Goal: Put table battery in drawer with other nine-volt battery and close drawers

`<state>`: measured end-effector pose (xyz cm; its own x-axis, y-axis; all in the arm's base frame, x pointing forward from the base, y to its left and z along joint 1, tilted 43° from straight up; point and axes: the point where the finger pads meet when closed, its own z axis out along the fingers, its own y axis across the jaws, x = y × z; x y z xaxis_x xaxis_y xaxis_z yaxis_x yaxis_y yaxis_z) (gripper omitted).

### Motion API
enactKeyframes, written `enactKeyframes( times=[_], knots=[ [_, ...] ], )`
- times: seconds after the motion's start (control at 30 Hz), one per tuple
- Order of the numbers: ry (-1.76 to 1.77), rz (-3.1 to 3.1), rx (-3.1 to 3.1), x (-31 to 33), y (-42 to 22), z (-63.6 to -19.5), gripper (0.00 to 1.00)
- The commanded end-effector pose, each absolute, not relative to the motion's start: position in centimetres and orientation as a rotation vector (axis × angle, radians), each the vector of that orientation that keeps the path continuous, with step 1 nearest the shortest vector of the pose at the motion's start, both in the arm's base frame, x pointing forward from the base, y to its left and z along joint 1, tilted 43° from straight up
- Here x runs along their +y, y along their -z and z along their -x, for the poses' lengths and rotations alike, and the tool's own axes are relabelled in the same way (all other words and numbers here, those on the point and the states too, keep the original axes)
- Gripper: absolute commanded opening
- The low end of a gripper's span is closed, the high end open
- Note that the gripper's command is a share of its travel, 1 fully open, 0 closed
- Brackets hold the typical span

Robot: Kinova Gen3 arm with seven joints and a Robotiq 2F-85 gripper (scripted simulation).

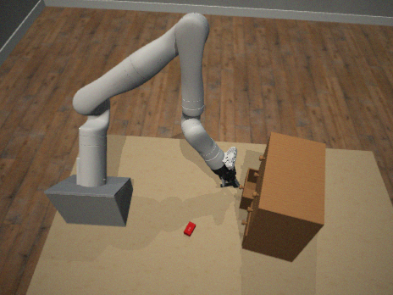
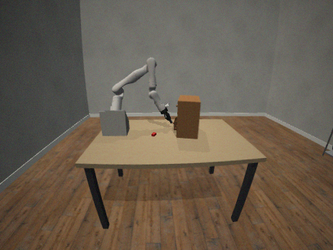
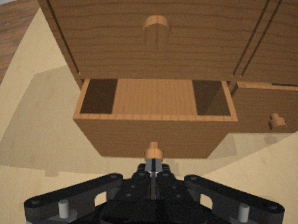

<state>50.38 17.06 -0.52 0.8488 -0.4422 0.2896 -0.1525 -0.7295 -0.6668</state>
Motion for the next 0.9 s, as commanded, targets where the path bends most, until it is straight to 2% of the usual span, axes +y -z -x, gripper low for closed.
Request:
enactKeyframes(
  times=[0.0, 0.87],
  knots=[
    [0.583, 2.362, 0.435, 16.9, 0.5, -51.1, 0.00],
    [0.583, 2.362, 0.435, 16.7, 1.0, -53.8, 0.00]
  ],
)
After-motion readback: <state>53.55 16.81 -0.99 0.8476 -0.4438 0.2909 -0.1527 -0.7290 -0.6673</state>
